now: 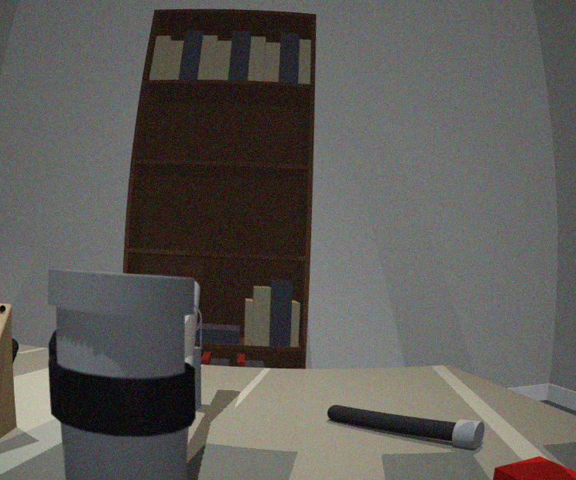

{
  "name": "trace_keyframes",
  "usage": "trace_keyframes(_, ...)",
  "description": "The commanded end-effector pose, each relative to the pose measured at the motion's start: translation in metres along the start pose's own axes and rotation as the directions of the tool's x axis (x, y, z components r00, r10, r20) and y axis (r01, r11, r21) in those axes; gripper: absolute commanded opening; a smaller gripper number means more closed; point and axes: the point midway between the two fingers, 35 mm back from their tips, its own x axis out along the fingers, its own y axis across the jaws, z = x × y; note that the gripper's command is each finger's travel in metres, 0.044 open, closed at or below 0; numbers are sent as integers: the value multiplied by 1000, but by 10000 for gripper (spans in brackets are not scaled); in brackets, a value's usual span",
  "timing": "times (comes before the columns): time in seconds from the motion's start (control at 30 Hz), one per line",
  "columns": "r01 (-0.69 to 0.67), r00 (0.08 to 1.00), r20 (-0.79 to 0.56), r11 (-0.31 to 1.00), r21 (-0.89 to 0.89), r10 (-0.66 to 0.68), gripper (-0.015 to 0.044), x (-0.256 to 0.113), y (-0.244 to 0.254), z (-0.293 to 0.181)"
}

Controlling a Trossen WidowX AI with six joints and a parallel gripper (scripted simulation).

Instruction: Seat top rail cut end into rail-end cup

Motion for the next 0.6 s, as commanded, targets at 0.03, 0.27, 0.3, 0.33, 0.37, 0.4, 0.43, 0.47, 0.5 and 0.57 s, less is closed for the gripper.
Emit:
trace_keyframes(0.03, -8, 1000, -11, 1000, 3, 8, 440, 3, 1, -2)
trace_keyframes(0.27, -171, 975, -145, 985, 7, 170, 440, 47, 37, -22)
trace_keyframes(0.3, -202, 966, -167, 979, 5, 200, 440, 53, 45, -26)
trace_keyframes(0.33, -235, 955, -187, 972, 1, 231, 440, 58, 55, -30)
trace_keyframes(0.37, -267, 943, -208, 964, -3, 260, 440, 63, 65, -34)
trace_keyframes(0.4, -299, 929, -229, 954, -7, 289, 440, 67, 76, -39)
trace_keyframes(0.43, -330, 915, -250, 944, -12, 317, 440, 70, 87, -44)
trace_keyframes(0.47, -361, 899, -270, 932, -17, 343, 440, 73, 99, -49)
trace_keyframes(0.5, -392, 883, -291, 920, -23, 369, 440, 75, 111, -54)
trace_keyframes(0.57, -451, 847, -331, 892, -36, 416, 440, 76, 135, -66)
